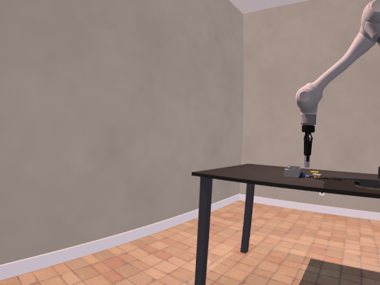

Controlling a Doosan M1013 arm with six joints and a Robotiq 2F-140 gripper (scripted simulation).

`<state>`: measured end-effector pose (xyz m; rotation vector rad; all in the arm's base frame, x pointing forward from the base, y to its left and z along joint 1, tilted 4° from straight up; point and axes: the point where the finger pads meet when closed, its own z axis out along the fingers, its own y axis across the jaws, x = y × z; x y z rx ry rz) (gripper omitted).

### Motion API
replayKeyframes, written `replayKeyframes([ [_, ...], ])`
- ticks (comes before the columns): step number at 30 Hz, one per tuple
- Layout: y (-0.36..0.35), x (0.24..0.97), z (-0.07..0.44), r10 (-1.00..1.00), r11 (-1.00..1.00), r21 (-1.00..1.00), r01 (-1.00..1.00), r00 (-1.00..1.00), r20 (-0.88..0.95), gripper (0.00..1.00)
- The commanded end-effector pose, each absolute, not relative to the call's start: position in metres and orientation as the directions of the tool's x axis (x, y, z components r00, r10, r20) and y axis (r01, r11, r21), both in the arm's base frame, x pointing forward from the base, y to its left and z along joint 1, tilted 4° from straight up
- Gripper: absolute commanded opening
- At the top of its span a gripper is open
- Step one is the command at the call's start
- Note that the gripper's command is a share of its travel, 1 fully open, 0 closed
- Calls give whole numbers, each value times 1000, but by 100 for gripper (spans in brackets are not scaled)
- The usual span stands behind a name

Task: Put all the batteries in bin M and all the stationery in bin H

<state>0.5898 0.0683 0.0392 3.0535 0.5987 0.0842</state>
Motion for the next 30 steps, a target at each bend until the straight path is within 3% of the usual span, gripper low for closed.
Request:
replayKeyframes([
  [1, 68, 590, 35, 378, -926, 39, 376, 925, 48, 15],
  [10, 68, 592, 1, 378, -926, 39, 376, 925, 48, 15],
  [30, 68, 593, -11, 378, -926, 39, 376, 925, 48, 15],
])
